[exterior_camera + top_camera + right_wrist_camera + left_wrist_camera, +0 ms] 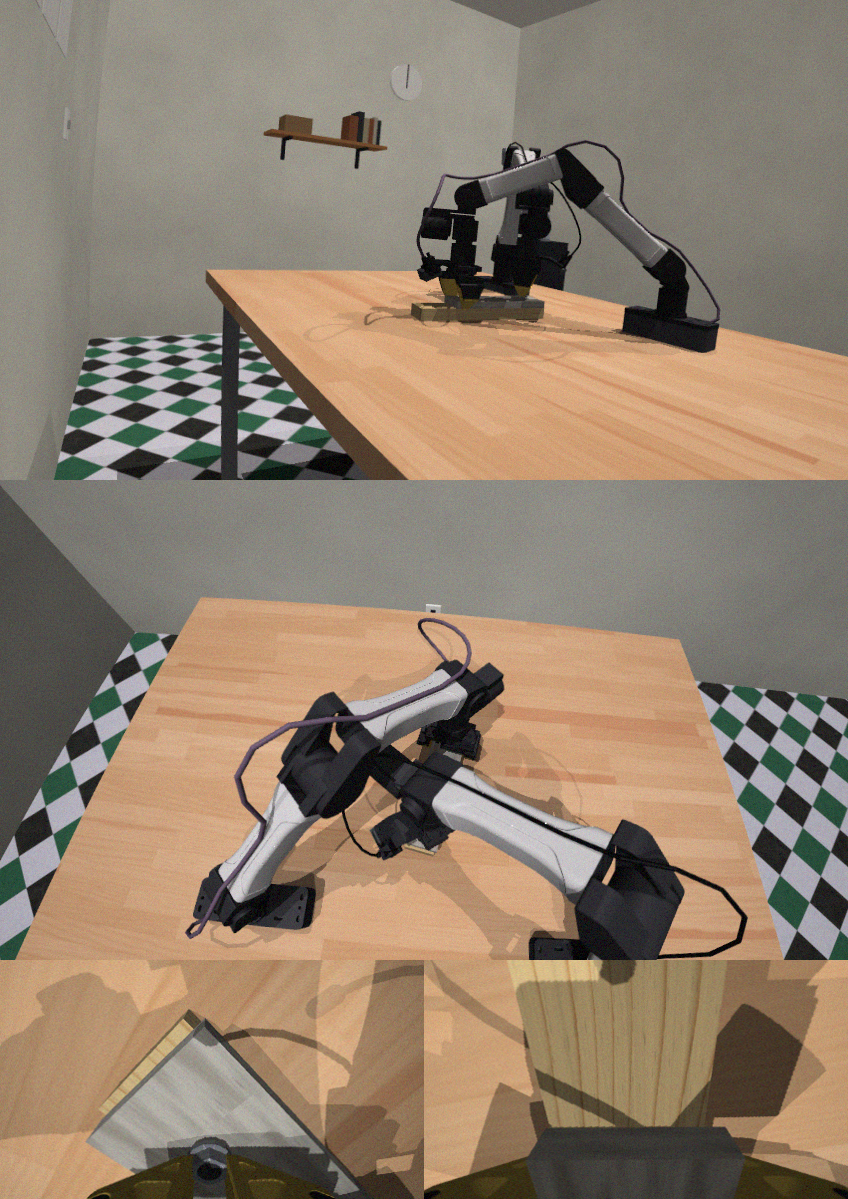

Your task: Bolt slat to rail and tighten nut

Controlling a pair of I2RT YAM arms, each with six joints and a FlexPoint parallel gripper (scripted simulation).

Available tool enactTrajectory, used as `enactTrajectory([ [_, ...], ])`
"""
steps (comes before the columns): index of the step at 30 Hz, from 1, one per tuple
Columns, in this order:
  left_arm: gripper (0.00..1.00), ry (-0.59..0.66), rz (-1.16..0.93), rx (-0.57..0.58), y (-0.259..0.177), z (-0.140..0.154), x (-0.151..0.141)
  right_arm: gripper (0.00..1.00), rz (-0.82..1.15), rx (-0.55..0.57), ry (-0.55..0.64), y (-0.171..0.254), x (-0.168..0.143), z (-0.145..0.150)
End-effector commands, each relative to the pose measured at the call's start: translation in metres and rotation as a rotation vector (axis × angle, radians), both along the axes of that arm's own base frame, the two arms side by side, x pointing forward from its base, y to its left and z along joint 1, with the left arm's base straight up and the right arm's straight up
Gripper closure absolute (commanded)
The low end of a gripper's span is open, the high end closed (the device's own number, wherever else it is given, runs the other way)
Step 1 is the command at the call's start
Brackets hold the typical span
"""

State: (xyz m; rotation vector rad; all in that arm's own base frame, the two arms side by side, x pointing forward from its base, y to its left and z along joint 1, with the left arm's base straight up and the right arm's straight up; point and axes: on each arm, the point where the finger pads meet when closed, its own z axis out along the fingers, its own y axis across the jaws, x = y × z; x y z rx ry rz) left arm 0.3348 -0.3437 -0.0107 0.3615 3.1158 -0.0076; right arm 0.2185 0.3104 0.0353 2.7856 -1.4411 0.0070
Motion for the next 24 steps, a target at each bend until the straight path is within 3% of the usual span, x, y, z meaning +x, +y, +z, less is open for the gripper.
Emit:
enactTrajectory([
  [1,0.33,-0.015,-0.003,-0.013,-0.0016,0.0069,0.0032,0.86,0.002,0.010,-0.004,0.0023,-0.0001,0.0042],
  [7,0.33,-0.015,-0.003,-0.013,-0.0016,0.0069,0.0032,0.86,-0.028,0.005,-0.001,0.0010,-0.0010,0.0041],
  [24,0.33,-0.015,-0.003,-0.013,-0.0016,0.0069,0.0032,0.86,-0.623,0.007,-0.003,0.0005,-0.0011,0.0024],
])
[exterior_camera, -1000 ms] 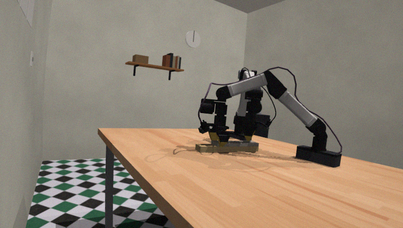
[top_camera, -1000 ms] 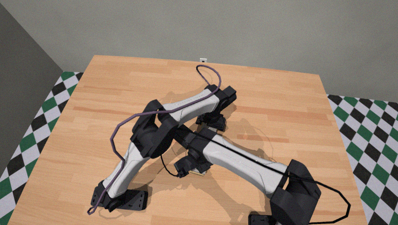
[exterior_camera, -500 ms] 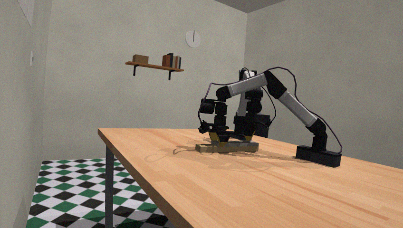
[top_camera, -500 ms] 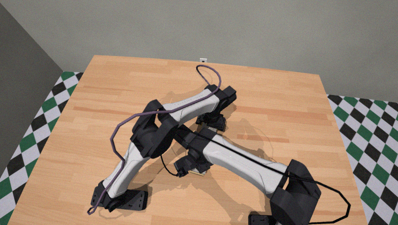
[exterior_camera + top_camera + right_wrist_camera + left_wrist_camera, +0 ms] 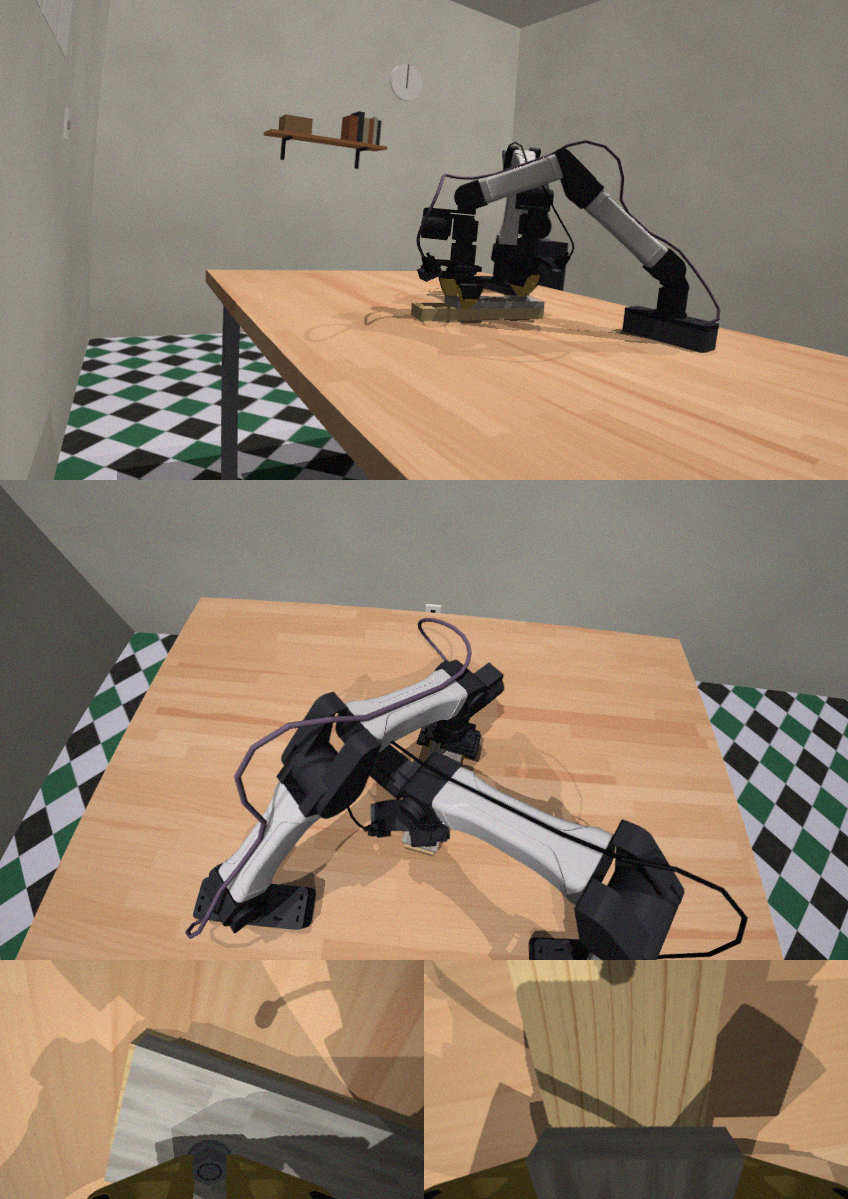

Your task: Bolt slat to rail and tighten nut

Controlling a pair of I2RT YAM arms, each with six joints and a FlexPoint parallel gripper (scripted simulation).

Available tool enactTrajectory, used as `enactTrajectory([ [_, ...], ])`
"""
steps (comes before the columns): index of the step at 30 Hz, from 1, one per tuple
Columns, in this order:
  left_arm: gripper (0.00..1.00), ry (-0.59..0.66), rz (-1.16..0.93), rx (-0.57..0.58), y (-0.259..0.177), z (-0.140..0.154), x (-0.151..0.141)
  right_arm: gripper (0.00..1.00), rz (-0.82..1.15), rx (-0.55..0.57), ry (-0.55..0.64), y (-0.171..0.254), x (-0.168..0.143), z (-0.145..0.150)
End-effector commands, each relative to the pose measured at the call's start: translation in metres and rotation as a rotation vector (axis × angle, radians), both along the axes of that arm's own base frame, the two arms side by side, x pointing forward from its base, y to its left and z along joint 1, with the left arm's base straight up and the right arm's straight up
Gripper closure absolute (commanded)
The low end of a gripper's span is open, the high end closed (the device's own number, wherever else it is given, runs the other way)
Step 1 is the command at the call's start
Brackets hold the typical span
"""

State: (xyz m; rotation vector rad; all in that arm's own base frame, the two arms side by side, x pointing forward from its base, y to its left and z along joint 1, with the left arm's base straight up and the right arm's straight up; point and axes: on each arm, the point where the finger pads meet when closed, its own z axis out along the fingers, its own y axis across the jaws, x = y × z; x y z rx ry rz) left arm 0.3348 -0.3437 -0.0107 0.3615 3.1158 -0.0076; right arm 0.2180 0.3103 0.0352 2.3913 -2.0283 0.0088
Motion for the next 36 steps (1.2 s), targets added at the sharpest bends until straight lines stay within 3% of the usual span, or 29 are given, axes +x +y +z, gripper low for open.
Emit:
enactTrajectory([
  [1,0.33,-0.015,-0.003,-0.013,-0.0016,0.0069,0.0032,0.86,-0.211,0.007,-0.003,0.0005,-0.0006,0.0024],
  [36,0.33,-0.015,-0.003,-0.013,-0.0016,0.0069,0.0032,0.86,-1.447,0.034,0.000,0.0023,0.0004,0.0069],
])
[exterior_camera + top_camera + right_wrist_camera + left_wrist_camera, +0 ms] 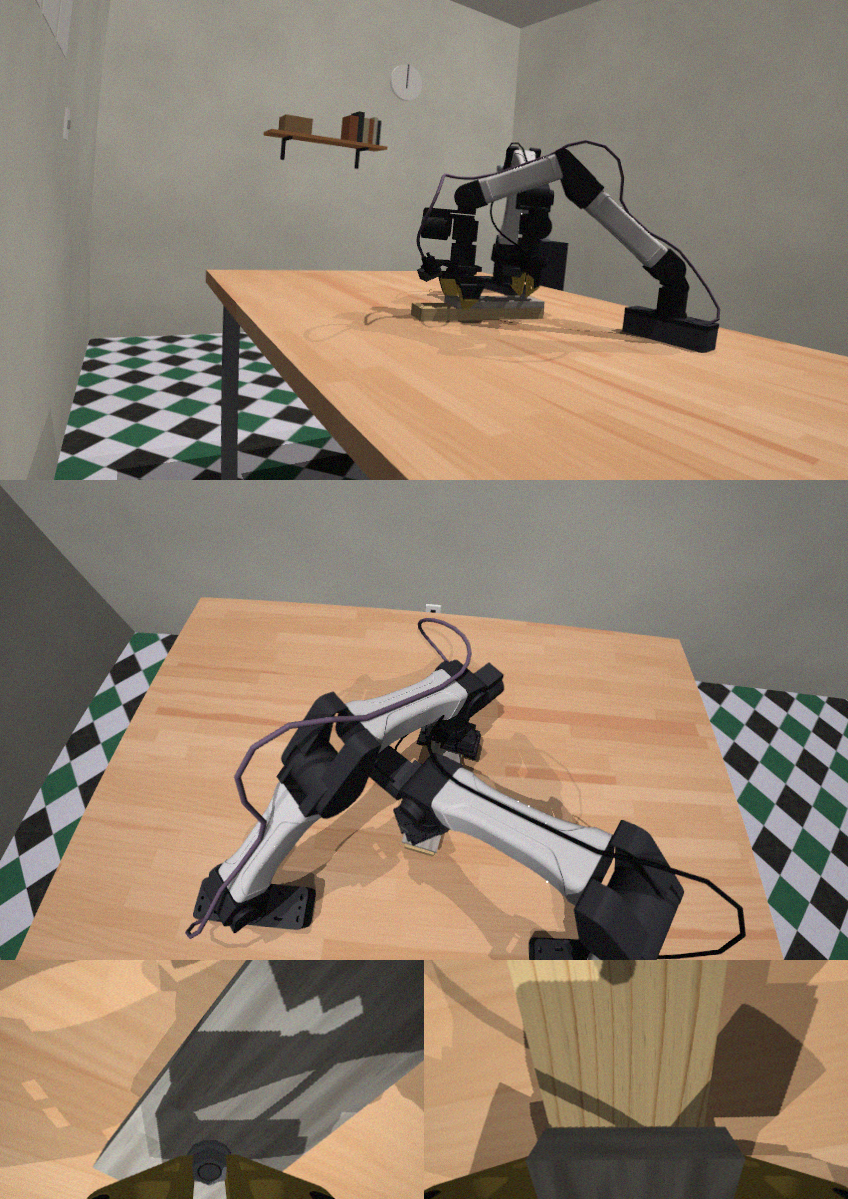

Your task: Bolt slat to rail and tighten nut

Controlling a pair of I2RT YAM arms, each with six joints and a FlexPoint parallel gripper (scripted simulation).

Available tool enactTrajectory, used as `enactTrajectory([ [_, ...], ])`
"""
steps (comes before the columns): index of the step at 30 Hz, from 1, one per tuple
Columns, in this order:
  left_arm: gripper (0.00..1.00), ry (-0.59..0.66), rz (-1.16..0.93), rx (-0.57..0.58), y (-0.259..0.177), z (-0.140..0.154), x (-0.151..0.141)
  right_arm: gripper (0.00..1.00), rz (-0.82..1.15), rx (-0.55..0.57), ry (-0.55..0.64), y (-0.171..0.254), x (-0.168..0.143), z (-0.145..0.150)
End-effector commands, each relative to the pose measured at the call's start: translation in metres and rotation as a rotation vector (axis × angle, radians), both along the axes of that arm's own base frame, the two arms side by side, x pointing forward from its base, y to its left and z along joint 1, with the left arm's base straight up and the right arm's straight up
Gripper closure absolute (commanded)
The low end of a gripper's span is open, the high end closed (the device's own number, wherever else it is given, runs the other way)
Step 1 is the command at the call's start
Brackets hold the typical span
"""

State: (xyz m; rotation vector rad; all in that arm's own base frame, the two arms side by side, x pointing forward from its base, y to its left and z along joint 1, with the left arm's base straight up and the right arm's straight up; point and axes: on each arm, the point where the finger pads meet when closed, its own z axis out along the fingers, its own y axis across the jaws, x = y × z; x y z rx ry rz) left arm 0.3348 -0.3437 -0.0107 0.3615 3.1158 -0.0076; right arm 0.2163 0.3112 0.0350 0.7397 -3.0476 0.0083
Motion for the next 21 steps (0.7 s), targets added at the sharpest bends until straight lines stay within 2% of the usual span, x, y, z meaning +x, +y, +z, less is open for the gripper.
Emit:
enactTrajectory([
  [1,0.33,-0.015,-0.003,-0.013,-0.0016,0.0069,0.0032,0.86,-0.229,0.030,-0.015,0.0015,0.0021,0.0072],
  [7,0.33,-0.015,-0.003,-0.013,-0.0016,0.0069,0.0032,0.86,-0.468,0.033,-0.015,0.0017,0.0026,0.0079],
  [9,0.33,-0.015,-0.003,-0.013,-0.0016,0.0069,0.0032,0.86,-0.468,0.033,-0.015,0.0017,0.0026,0.0079],
  [21,0.33,-0.015,-0.003,-0.013,-0.0016,0.0069,0.0032,0.86,-0.946,0.039,-0.010,0.0018,0.0028,0.0091],
])
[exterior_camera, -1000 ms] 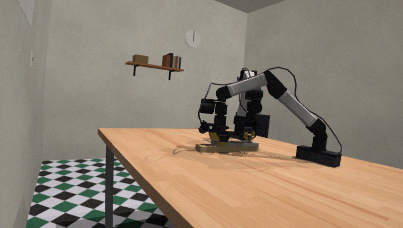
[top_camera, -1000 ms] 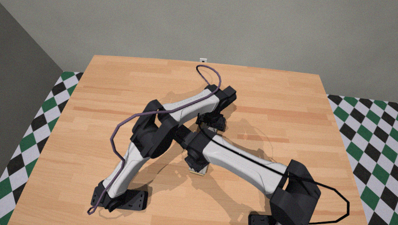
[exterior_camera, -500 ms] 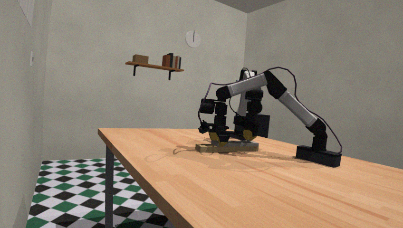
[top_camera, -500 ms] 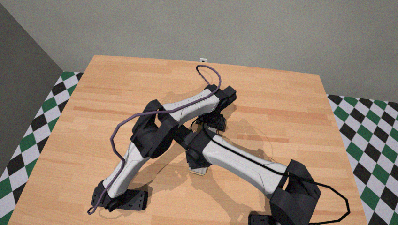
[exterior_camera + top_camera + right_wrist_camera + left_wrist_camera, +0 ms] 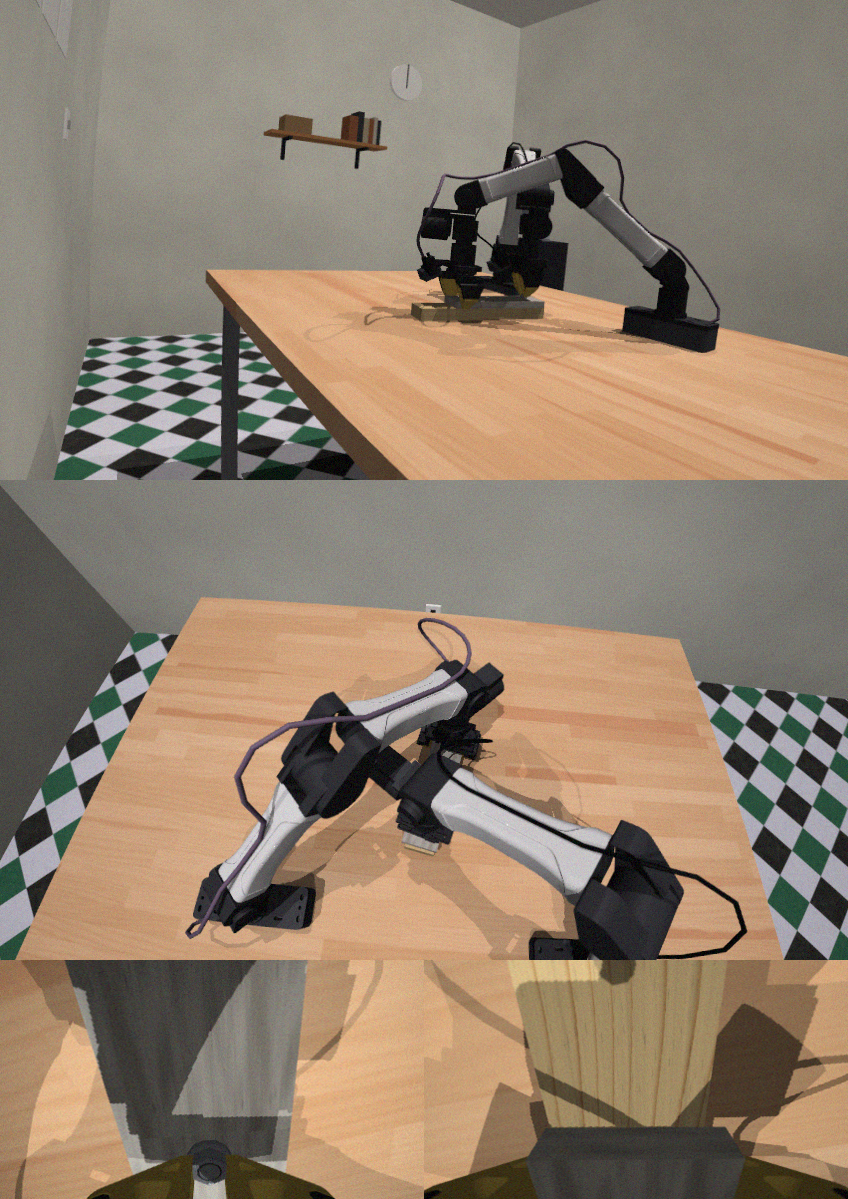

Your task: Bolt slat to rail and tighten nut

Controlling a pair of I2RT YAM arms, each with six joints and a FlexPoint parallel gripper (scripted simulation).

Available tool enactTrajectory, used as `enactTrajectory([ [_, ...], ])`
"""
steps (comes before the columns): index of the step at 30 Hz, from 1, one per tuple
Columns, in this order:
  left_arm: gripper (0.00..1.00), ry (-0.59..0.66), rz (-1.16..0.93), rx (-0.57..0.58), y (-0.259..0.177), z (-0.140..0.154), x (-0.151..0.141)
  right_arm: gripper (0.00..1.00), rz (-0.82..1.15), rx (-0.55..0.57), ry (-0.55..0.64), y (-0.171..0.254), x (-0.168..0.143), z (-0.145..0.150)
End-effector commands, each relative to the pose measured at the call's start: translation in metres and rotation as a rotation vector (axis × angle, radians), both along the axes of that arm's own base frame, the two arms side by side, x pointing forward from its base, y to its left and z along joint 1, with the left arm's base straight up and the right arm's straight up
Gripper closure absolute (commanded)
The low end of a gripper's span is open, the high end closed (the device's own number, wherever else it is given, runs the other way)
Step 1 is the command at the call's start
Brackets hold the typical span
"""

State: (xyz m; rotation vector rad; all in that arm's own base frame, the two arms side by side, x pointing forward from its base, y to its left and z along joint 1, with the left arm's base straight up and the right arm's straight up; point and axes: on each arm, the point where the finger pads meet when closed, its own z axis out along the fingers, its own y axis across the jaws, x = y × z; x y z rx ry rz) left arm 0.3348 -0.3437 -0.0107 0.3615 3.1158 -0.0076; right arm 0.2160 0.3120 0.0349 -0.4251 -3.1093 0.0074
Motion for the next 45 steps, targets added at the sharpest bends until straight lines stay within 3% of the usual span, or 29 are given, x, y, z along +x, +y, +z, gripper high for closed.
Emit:
enactTrajectory([
  [1,0.33,-0.015,-0.003,-0.013,-0.0016,0.0069,0.0032,0.86,-0.238,0.034,-0.019,0.0010,0.0031,0.0092],
  [15,0.33,-0.015,-0.003,-0.013,-0.0016,0.0069,0.0032,0.86,-0.690,0.034,-0.011,0.0003,0.0027,0.0090],
  [45,0.33,-0.015,-0.003,-0.013,-0.0016,0.0069,0.0032,0.86,-0.687,0.014,-0.008,0.0006,0.0025,0.0039],
])
